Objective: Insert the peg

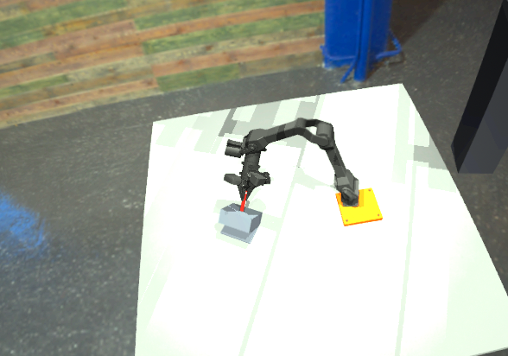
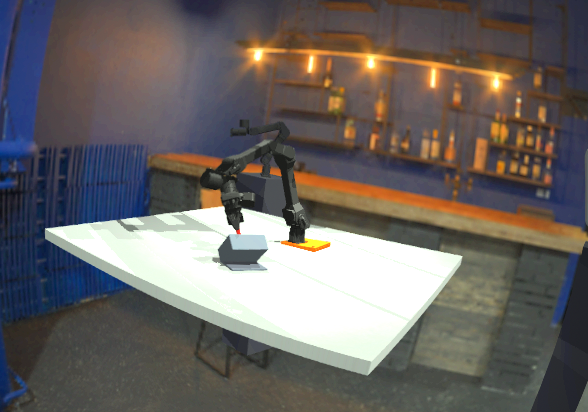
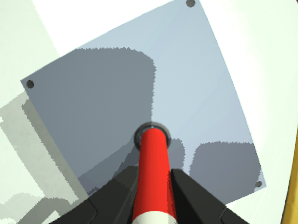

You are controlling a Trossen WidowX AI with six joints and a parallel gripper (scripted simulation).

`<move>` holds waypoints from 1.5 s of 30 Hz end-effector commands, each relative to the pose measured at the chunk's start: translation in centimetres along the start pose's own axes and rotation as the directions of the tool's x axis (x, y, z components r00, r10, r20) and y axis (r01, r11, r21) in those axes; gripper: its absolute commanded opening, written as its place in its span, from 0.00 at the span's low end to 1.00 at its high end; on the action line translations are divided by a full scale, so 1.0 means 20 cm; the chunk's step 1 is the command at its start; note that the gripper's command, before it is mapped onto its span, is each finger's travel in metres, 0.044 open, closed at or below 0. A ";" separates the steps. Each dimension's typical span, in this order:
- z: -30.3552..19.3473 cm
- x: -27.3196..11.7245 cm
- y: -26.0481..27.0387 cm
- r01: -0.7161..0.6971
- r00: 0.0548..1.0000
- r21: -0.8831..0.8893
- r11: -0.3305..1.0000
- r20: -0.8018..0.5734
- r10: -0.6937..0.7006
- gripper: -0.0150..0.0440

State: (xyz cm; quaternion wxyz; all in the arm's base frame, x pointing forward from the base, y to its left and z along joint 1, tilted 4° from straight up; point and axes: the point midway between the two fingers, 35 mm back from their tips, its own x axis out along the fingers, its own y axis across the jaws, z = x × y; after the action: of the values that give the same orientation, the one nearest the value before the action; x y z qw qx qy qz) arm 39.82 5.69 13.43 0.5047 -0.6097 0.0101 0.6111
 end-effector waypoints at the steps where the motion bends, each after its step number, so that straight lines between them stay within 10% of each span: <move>1: 0.00 0.02 0.00 -0.002 1.000 0.003 1.000 -0.001 0.002 0.25; 45: 0.00 0.13 0.00 0.000 1.000 0.001 1.000 0.002 0.000 0.25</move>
State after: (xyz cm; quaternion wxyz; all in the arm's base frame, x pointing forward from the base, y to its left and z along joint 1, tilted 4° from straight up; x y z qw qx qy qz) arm 40.41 7.18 11.49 0.5049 -0.6087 0.0101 0.6119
